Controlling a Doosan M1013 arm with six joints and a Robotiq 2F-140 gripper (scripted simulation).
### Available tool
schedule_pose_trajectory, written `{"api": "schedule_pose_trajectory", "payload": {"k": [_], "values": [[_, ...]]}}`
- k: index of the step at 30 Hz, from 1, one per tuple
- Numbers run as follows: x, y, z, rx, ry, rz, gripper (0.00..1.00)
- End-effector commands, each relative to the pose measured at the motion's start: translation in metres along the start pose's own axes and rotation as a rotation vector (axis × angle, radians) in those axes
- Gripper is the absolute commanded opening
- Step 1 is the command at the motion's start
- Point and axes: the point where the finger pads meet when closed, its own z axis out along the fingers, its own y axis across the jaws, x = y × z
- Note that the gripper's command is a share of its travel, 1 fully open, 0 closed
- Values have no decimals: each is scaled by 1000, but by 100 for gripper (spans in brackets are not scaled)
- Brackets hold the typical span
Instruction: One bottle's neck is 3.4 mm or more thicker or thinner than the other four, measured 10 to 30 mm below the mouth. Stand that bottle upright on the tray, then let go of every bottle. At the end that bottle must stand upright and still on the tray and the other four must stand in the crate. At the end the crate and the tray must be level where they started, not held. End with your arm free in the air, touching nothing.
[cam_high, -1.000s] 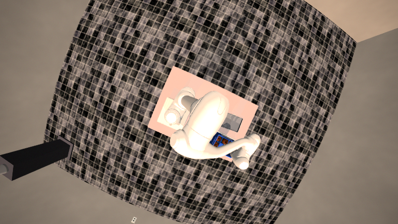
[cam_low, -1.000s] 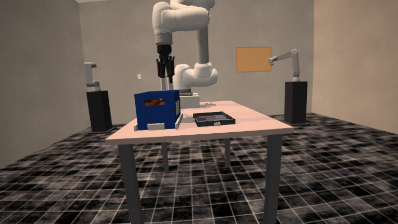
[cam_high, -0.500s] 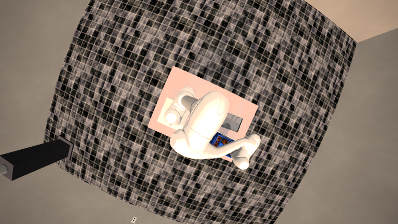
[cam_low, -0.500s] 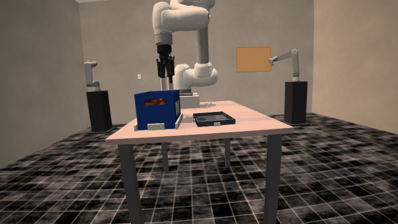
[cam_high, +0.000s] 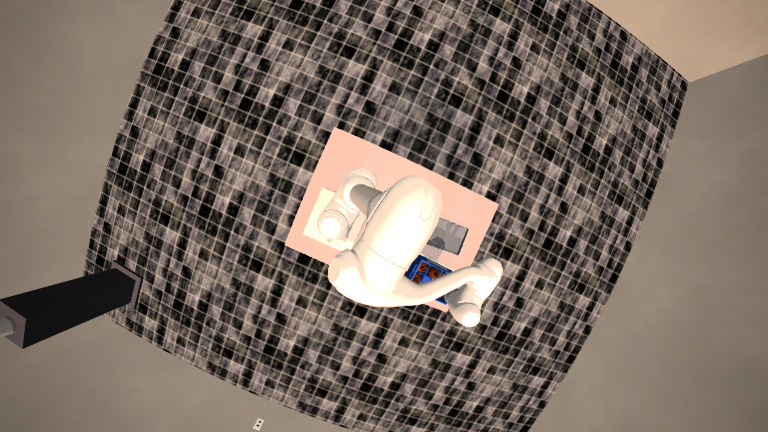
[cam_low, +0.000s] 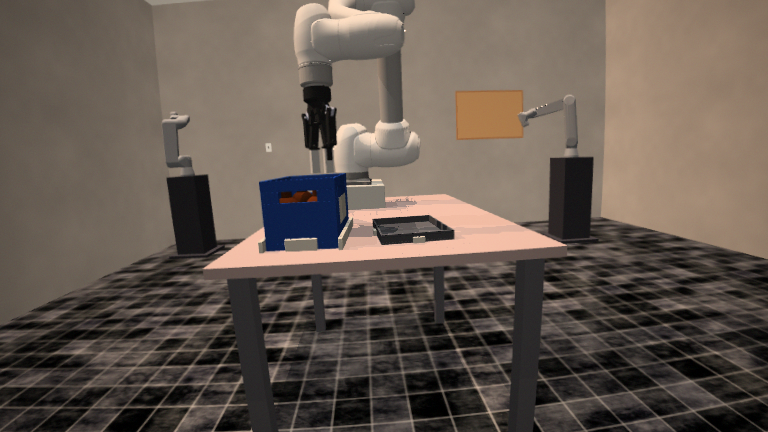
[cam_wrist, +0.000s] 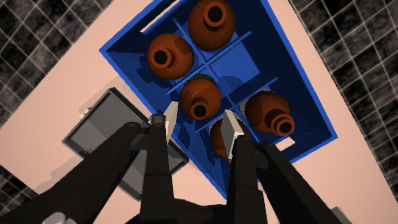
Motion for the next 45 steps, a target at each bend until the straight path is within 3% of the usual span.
{"api": "schedule_pose_trajectory", "payload": {"k": [1, 21, 45], "values": [[0, 0, 0, 0, 0, 0, 38], [0, 0, 3, 0, 0, 0, 38], [0, 0, 27, 0, 0, 0, 38]]}}
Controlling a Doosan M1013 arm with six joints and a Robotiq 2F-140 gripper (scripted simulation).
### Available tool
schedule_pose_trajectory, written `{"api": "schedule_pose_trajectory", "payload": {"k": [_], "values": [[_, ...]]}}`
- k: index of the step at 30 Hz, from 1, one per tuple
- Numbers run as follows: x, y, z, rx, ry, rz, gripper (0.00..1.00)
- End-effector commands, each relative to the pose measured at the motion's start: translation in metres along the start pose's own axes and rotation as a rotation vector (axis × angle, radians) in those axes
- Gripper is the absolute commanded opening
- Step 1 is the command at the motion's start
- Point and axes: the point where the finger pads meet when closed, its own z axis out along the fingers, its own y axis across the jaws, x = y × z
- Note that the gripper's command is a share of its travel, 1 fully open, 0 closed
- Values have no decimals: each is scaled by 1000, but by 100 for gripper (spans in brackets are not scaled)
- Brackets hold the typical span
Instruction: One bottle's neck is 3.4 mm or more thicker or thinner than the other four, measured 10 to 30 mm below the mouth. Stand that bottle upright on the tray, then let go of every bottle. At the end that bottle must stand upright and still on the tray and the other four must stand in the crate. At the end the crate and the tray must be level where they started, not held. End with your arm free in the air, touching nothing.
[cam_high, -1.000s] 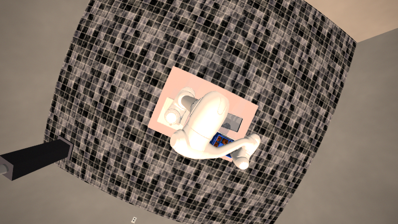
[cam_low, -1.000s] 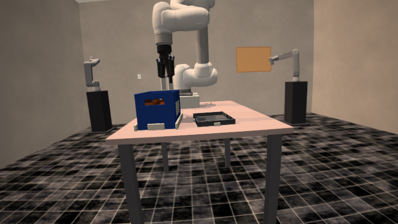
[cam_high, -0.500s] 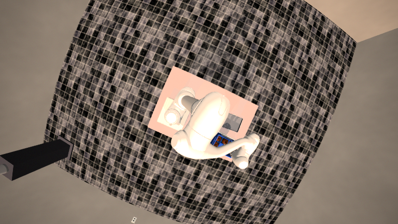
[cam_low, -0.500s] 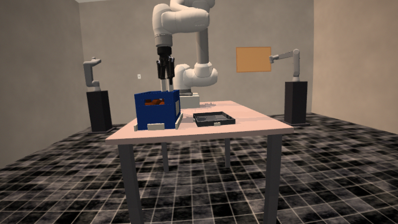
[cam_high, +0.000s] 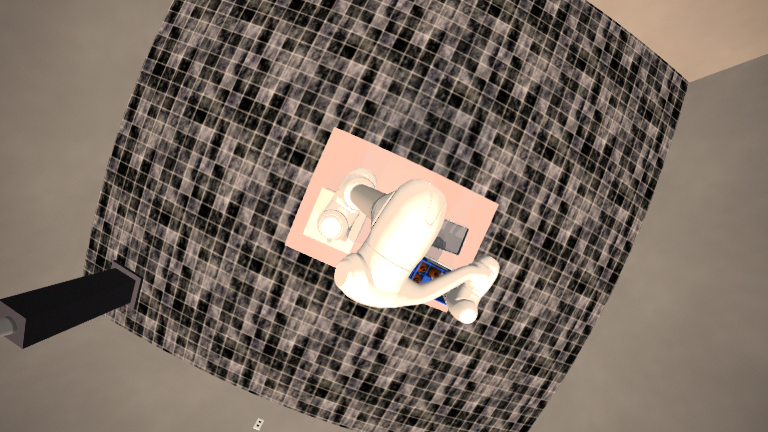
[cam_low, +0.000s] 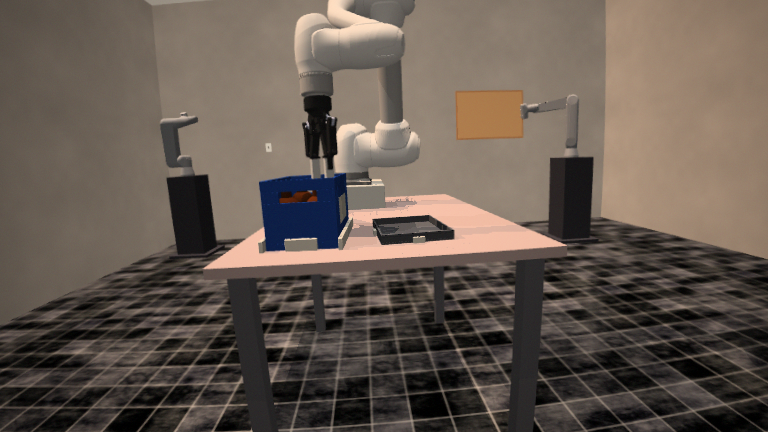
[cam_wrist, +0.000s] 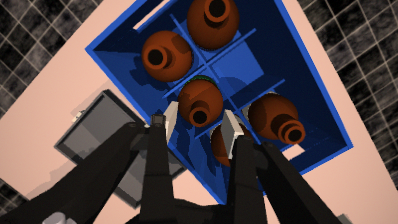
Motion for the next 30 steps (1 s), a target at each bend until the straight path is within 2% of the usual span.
{"api": "schedule_pose_trajectory", "payload": {"k": [1, 16, 30], "values": [[0, 0, 3, 0, 0, 0, 38], [0, 0, 14, 0, 0, 0, 38], [0, 0, 16, 0, 0, 0, 38]]}}
